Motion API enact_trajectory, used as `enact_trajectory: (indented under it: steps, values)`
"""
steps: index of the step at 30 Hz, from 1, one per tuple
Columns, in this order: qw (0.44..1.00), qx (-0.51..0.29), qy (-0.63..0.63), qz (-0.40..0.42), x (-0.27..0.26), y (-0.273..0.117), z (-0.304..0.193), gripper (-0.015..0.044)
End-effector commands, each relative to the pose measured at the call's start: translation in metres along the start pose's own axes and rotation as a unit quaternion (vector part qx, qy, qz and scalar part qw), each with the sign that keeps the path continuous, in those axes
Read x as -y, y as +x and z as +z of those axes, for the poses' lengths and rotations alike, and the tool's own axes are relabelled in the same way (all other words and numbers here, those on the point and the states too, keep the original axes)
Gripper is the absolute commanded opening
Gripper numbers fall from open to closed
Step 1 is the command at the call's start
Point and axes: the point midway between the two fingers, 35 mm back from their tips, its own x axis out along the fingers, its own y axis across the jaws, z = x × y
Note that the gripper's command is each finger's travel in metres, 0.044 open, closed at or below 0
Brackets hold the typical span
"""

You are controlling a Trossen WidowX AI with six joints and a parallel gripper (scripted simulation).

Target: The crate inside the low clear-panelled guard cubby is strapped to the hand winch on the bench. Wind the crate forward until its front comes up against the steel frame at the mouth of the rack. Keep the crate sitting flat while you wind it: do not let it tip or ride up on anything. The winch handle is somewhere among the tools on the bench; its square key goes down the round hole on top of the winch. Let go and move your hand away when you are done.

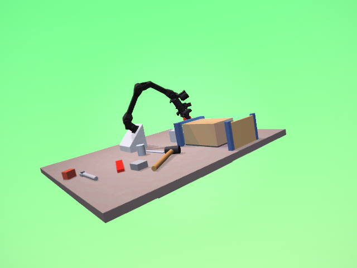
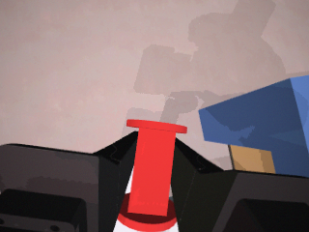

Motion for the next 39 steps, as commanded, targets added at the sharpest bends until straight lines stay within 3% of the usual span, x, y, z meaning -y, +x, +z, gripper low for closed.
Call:
enact_trajectory:
  steps: [1,39]
  values:
    - [1.000,-0.002,-0.009,0.019,-0.022,0.001,-0.002,0.0000]
    - [1.000,-0.002,-0.009,0.021,-0.069,-0.006,-0.013,0.0000]
